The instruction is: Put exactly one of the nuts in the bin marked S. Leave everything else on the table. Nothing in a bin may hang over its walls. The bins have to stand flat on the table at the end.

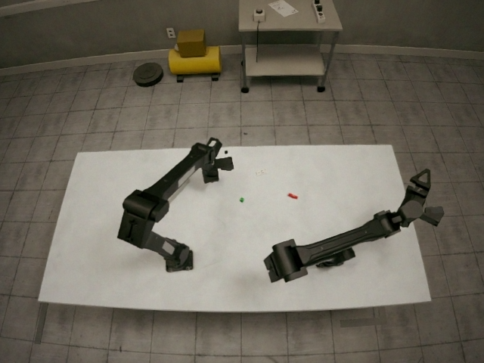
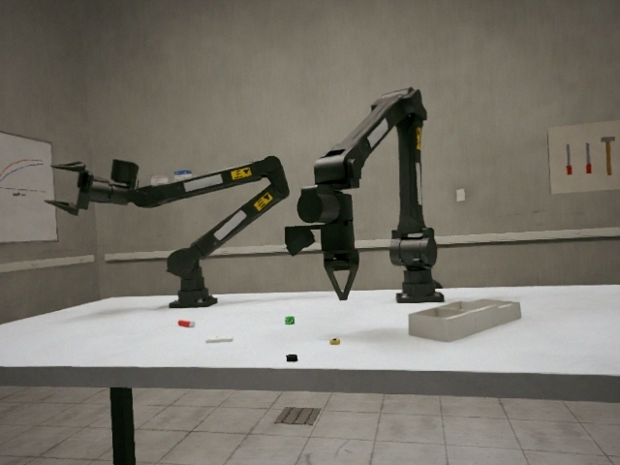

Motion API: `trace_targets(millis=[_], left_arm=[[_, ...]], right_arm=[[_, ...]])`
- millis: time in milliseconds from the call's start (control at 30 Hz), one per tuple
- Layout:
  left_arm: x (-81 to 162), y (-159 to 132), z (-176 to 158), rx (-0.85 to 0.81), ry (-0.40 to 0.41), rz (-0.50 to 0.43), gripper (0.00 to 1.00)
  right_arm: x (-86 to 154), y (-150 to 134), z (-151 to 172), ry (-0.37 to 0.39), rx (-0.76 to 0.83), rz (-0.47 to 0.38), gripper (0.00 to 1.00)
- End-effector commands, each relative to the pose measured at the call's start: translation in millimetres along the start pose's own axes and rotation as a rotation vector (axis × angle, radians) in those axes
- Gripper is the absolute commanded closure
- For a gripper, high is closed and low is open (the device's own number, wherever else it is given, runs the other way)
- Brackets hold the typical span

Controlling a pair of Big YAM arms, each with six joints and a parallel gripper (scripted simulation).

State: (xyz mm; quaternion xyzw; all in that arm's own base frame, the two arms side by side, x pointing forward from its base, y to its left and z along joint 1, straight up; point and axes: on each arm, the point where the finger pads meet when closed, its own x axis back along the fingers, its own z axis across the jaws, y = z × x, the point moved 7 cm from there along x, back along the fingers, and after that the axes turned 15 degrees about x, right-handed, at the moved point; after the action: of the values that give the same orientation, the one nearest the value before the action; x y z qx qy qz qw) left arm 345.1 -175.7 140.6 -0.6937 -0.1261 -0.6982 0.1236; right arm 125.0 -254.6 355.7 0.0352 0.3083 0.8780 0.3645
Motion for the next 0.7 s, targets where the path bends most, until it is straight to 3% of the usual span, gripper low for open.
trace_targets(millis=[0, 667], left_arm=[[-6.7, -0.9, -0.7, -0.015, -0.011, 0.009, 0.89], [-4.4, -1.8, -1.4, -0.014, -0.001, -0.003, 0.89]], right_arm=[[0.8, 5.5, 1.0, -0.002, 0.007, -0.014, 0.00], [0.8, 5.5, 1.0, -0.002, 0.007, -0.014, 0.00]])
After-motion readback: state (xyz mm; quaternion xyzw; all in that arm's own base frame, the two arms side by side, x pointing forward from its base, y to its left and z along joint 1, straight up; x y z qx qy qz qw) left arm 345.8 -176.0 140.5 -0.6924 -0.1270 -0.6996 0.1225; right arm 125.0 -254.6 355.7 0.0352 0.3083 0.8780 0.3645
